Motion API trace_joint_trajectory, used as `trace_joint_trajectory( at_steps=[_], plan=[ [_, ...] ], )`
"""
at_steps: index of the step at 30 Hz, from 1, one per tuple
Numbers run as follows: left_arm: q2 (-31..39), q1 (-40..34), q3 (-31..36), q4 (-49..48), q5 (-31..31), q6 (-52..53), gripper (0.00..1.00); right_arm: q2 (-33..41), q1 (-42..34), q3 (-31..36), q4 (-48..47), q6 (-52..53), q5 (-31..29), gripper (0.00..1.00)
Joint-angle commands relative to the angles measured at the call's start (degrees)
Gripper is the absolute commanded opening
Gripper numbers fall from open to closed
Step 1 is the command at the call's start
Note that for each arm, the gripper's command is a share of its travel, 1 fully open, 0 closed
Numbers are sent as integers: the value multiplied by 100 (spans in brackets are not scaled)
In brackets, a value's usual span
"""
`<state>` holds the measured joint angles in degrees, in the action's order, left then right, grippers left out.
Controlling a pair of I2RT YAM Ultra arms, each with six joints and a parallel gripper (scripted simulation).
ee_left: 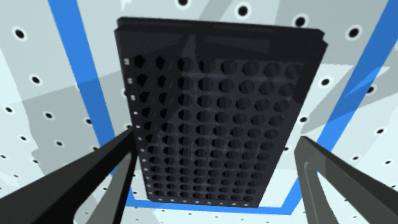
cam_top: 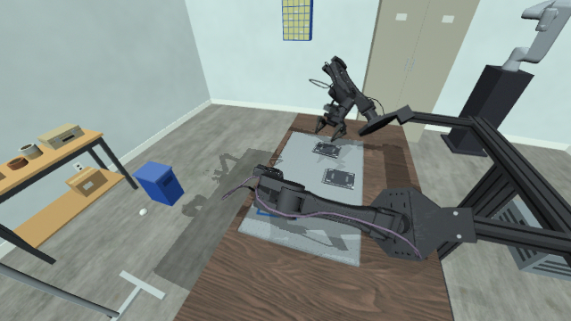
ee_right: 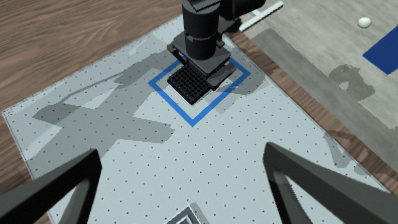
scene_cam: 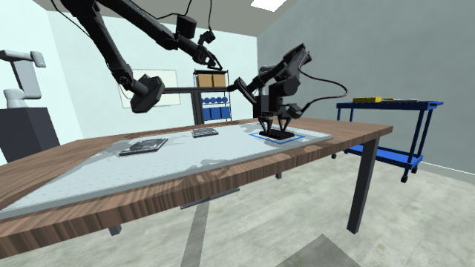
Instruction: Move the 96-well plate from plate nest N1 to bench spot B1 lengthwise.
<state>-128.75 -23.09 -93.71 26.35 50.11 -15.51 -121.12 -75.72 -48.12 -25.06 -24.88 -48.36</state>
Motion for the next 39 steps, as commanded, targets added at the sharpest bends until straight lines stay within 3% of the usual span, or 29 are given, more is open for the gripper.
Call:
trace_joint_trajectory(
  at_steps=[1, 23, 34, 39],
  plan=[
    [126, -100, 36, -31, 75, -22, 100, 27, -39, -122, -19, -20, 7, 100],
    [412, -337, -138, 445, 189, -325, 100, 27, -39, -122, -19, -20, 7, 100],
    [926, -1048, -382, 1804, 473, -1230, 100, 27, -39, -122, -19, -20, 7, 100],
    [663, -1077, -403, 2166, 428, -1469, 100, 27, -39, -122, -19, -20, 7, 100]
  ],
)
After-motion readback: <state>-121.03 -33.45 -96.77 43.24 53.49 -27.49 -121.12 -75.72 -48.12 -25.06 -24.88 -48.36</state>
